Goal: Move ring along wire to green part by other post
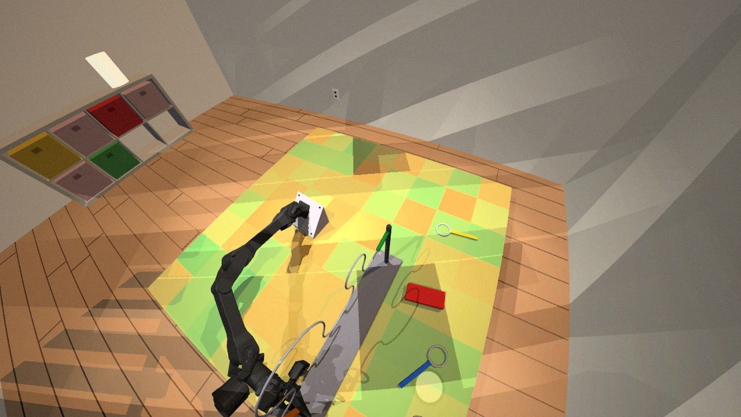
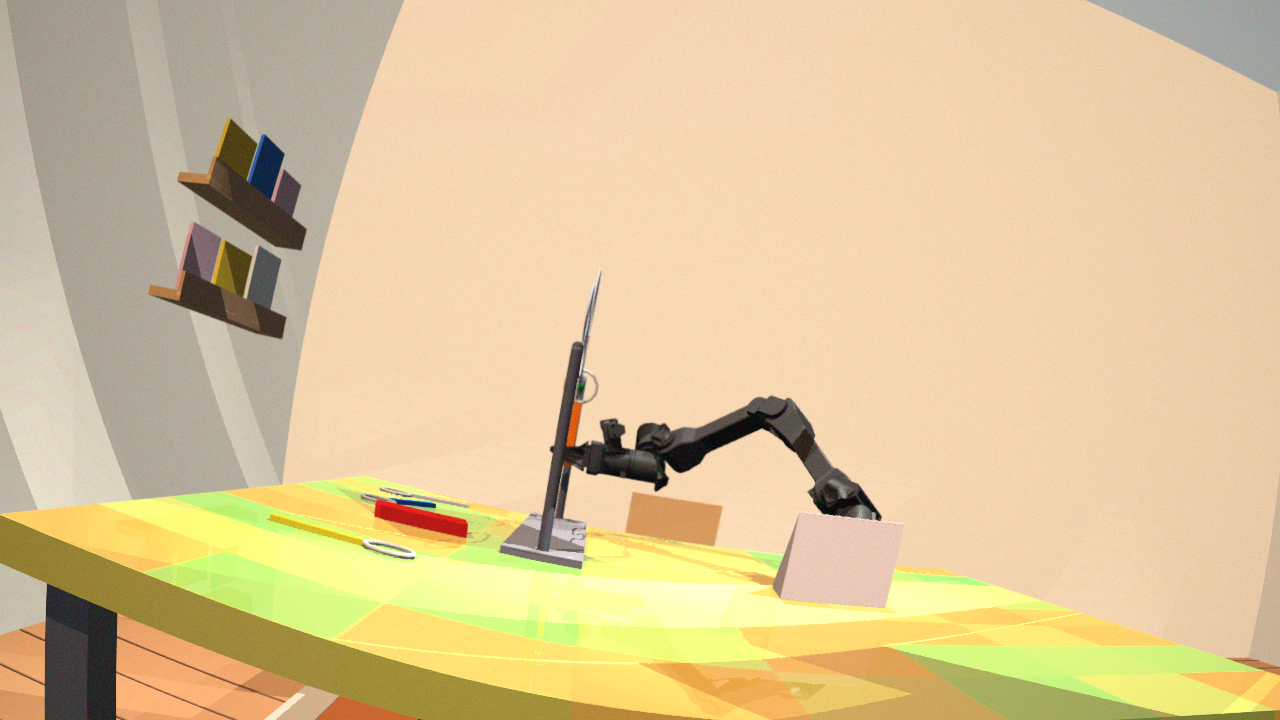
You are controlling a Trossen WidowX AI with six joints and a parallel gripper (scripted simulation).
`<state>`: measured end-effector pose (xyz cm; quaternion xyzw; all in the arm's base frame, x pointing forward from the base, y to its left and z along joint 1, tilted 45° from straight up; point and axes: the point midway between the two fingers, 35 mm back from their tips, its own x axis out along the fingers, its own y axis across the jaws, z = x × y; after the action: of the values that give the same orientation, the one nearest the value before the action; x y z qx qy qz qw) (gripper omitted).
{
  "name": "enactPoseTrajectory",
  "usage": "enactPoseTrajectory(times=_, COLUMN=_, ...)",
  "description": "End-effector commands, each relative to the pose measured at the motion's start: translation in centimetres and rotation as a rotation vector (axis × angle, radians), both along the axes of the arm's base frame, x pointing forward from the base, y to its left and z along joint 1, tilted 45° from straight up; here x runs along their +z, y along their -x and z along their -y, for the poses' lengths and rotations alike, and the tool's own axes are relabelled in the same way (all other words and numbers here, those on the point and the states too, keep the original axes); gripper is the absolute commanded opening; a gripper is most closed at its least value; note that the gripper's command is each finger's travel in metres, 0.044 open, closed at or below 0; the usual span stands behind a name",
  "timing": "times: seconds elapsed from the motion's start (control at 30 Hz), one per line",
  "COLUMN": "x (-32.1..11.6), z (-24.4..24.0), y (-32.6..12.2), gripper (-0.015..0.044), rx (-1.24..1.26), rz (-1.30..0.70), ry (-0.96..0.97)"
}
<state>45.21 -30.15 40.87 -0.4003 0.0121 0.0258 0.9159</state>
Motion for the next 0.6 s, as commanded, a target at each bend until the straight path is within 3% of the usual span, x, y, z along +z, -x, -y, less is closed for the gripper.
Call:
enactPoseTrajectory(times=0.0, x=0.02, z=0.03, y=0.02, gripper=-0.0150, rx=-0.003, rz=-0.001, ry=-0.004)
enactPoseTrajectory(times=0.57, x=-0.52, z=-0.47, y=0.65, gripper=-0.0150, rx=-0.038, rz=-0.035, ry=-0.002)
